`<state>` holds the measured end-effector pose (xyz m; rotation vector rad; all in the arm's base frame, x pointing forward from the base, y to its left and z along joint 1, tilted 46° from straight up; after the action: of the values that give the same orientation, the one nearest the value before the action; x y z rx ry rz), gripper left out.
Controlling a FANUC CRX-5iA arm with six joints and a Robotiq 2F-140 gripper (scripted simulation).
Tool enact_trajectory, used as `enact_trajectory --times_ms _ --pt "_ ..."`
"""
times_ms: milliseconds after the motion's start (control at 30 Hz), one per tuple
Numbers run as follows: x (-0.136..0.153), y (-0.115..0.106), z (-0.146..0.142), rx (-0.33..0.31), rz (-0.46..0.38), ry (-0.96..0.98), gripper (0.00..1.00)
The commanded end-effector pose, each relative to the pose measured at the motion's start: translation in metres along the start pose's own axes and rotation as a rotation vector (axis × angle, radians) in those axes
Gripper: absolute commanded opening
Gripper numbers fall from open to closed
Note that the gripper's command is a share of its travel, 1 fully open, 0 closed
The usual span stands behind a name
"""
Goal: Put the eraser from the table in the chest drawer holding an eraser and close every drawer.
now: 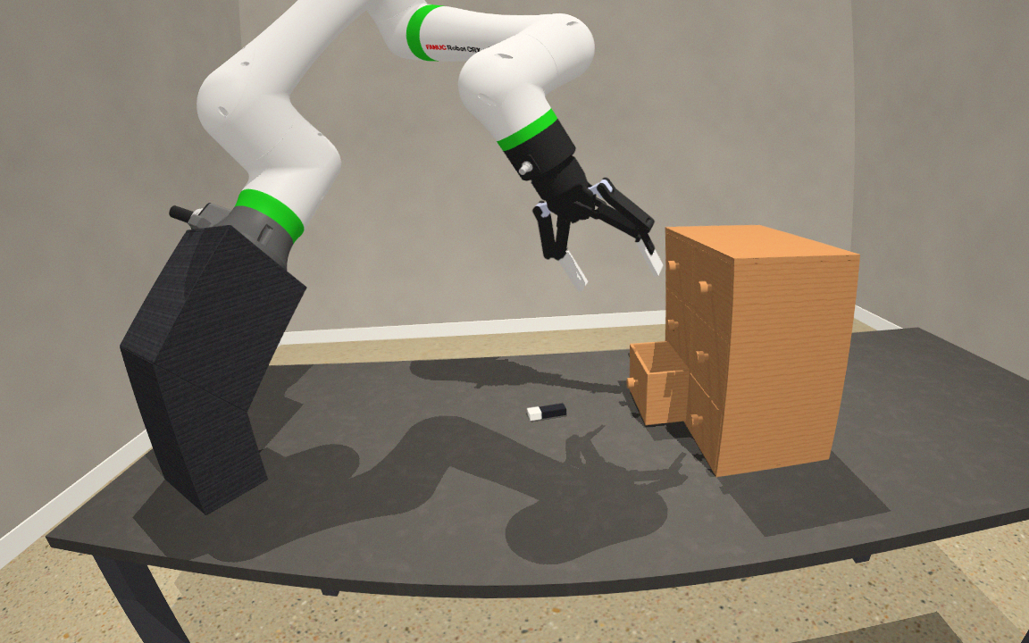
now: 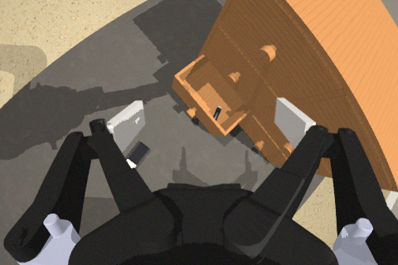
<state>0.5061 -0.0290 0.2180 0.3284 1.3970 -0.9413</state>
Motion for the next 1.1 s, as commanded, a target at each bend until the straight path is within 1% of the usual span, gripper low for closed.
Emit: enact_trajectory --times_ms 0,300,367,867,933,1067 --pt "0.001 -0.006 0.002 -0.034 0.009 -0.118 1.00" --pt "0.001 -0.018 0.005 -0.114 0.029 -0.389 1.00" --pt "0.001 -0.018 0.005 -0.114 0.029 -0.389 1.00" --pt "-0.004 -0.038 0.009 -0.259 0.066 -0.882 1.00" --pt "-0.004 -0.038 0.009 -0.259 0.066 -0.882 1.00" --pt "-0.007 -0.043 0.009 -0.298 0.075 -1.014 1.00"
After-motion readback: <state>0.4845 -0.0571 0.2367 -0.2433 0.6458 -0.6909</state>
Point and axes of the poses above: the point where the finger pads meet when closed, its own y axis out along the fingers, its own z axis across the jaws, x = y × z, the point moved 9 cm from there along -y, back along the fingers, and after that the axes turned 8 degrees about -y, right-handed, at the moved point
